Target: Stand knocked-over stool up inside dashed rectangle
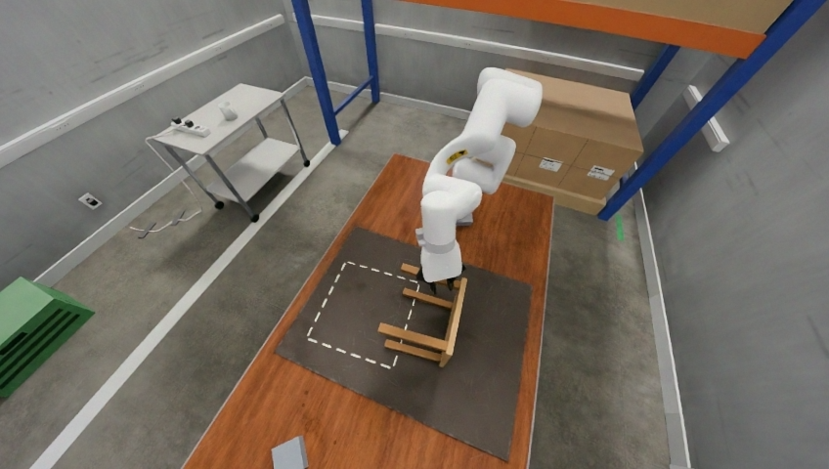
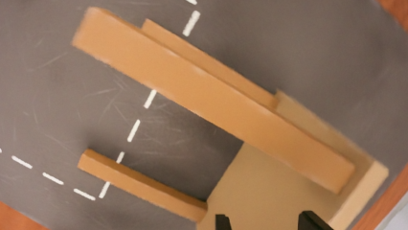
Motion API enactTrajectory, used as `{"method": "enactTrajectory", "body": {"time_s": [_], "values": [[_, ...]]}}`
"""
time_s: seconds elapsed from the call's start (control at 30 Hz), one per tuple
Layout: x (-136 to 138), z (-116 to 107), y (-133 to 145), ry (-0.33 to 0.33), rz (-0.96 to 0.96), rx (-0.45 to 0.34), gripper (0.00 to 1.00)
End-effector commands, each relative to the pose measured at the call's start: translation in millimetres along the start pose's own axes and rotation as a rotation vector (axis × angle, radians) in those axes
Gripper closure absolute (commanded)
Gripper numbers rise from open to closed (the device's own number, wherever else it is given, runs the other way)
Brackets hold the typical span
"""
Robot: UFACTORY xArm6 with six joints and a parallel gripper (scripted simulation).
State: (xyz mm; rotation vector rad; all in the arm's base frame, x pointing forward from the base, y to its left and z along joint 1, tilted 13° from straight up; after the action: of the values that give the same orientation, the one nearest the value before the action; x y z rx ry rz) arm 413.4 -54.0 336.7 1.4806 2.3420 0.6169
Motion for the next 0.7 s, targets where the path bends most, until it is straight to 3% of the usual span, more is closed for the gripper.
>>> {"method": "enactTrajectory", "body": {"time_s": [0.0,0.27,0.67], "values": [[22.2,6.8,23.7,-0.169,0.216,-0.060,0.55],[48.7,9.1,39.8,-0.251,0.435,-0.201,0.55],[51.8,9.2,41.6,-0.249,0.447,-0.214,0.55]]}}
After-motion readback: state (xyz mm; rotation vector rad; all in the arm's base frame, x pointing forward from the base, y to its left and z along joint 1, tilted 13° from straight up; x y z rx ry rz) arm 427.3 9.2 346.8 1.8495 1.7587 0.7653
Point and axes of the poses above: the point where the finger pads meet when closed, its own z axis out along the fingers, its own x axis across the jaws, y = z × x, the point moved 3 cm from there along -z, back along the fingers, and after that the axes turned 4 degrees about -z, right-handed, at the moved point
